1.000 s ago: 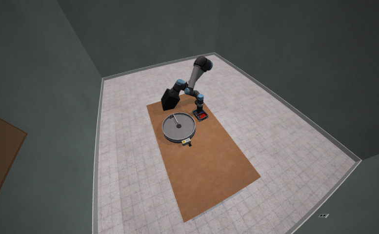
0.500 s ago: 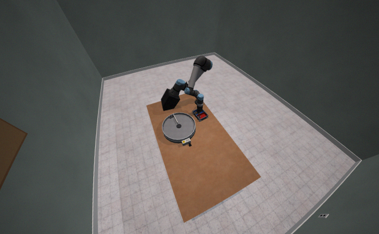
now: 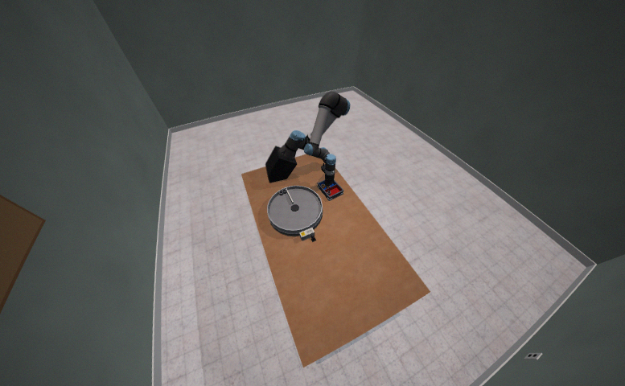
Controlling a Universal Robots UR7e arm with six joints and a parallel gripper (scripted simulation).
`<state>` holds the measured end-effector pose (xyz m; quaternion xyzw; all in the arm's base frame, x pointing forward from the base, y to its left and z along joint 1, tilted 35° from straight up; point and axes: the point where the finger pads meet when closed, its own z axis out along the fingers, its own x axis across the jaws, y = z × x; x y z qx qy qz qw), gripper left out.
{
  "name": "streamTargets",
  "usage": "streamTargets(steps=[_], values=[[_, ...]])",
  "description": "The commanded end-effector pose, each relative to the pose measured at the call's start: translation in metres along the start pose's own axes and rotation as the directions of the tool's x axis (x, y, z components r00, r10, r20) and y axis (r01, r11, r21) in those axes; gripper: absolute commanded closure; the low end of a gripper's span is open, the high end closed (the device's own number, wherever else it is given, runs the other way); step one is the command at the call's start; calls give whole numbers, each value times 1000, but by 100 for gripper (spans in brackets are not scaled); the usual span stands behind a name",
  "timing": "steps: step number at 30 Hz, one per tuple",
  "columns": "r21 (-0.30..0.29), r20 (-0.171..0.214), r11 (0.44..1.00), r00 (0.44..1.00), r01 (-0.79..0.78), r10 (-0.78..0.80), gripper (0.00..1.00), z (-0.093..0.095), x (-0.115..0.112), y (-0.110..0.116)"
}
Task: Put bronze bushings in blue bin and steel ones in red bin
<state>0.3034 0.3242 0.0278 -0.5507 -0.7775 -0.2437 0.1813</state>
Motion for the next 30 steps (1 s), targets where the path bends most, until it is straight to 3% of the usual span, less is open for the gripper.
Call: streamTargets(steps=[1, 30], values=[[-1, 0, 1000, 1000, 0, 0, 58, -1, 0, 0], [-1, 0, 1000, 1000, 0, 0, 58, -8, 0, 0]])
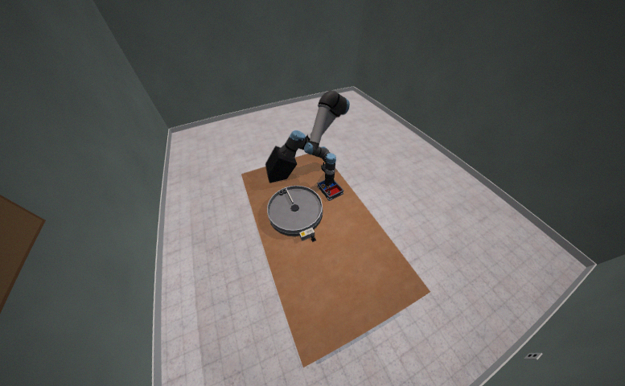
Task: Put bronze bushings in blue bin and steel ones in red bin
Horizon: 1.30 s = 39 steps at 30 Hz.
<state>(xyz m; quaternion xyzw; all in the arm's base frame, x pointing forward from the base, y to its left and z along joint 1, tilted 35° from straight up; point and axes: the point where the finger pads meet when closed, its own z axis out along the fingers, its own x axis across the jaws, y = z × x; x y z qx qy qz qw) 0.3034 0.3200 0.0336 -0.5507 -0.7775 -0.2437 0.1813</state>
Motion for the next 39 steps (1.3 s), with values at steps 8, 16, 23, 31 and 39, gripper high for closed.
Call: streamTargets(steps=[8, 16, 23, 31, 39], values=[[-1, 0, 1000, 1000, 0, 0, 58, -4, 0, 0], [-1, 0, 1000, 1000, 0, 0, 58, -6, 0, 0], [-1, 0, 1000, 1000, 0, 0, 58, -56, 0, 0], [-1, 0, 1000, 1000, 0, 0, 58, -86, 0, 0], [-1, 0, 1000, 1000, 0, 0, 58, -106, 0, 0]])
